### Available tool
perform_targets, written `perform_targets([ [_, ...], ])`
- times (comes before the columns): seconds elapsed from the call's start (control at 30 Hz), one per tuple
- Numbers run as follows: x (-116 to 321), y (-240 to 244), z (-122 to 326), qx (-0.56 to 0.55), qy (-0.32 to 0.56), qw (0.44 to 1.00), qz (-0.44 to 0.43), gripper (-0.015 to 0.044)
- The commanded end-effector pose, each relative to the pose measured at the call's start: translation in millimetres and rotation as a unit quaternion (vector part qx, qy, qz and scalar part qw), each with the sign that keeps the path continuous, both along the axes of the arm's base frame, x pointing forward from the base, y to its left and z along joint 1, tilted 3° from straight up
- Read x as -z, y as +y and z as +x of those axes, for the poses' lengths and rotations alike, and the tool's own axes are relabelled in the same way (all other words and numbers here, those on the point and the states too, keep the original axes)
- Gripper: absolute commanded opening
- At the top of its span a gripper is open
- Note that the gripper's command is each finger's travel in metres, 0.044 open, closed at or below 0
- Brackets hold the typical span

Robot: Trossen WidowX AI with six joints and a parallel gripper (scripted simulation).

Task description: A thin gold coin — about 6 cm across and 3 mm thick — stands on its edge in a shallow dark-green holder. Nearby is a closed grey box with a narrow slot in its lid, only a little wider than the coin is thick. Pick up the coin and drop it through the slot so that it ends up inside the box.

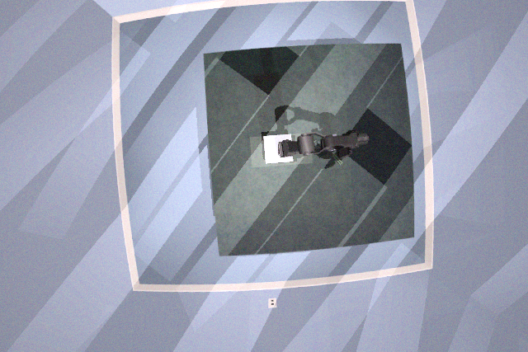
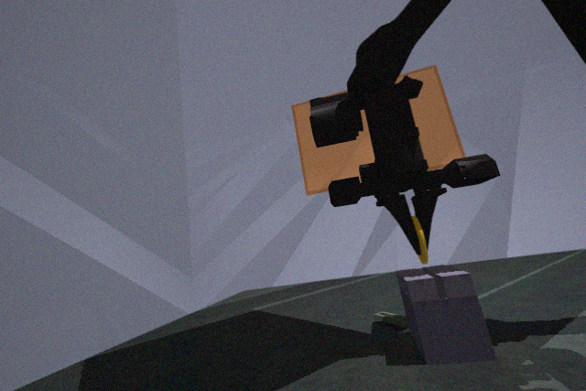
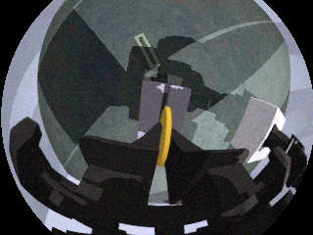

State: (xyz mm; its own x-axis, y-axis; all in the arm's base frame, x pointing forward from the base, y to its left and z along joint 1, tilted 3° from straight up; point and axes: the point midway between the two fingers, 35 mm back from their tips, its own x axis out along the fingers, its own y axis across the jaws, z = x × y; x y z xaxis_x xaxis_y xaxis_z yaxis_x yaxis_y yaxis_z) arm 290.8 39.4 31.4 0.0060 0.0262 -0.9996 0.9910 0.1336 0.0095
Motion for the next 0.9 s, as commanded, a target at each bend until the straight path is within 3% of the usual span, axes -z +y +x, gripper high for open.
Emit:
perform_targets([
  [0.0, 3.1, -0.2, -2.1, 0.003, 0.003, 1.000, 0.000, 0.0000],
  [0.63, 8.6, 0.0, -2.4, 0.002, 0.003, 1.000, 0.000, 0.0000],
  [0.83, 5.8, 0.1, -0.3, 0.000, 0.000, 1.000, 0.000, 0.0157],
  [0.87, 5.8, 0.1, -0.3, 0.000, 0.000, 1.000, 0.000, 0.0161],
])
